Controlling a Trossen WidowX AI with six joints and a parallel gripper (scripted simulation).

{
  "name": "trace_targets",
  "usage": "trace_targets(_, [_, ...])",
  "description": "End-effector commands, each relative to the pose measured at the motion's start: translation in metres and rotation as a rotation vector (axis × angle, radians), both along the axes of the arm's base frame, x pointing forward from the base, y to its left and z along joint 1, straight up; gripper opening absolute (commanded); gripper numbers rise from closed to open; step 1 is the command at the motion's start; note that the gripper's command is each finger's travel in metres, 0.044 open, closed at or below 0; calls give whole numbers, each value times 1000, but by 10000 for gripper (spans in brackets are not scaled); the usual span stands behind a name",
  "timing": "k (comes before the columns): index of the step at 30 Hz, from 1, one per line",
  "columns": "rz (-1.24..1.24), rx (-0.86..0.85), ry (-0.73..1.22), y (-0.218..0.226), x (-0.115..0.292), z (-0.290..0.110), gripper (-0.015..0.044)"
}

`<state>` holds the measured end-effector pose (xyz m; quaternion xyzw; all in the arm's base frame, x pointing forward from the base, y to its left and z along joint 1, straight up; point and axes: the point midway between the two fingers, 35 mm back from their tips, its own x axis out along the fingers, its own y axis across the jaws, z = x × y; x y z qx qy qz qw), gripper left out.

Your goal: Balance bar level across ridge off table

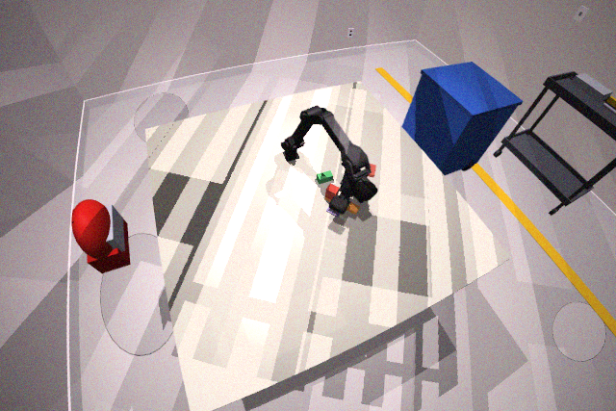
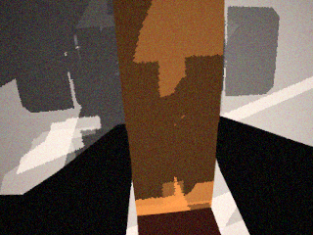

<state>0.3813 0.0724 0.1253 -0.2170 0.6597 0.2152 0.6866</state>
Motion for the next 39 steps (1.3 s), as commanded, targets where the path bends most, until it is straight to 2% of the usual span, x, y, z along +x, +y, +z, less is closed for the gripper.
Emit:
trace_targets(1, [-3,-2,-2,0,0,0,0])
trace_targets(39, [-3,-2,-2,0,0,-3,0])
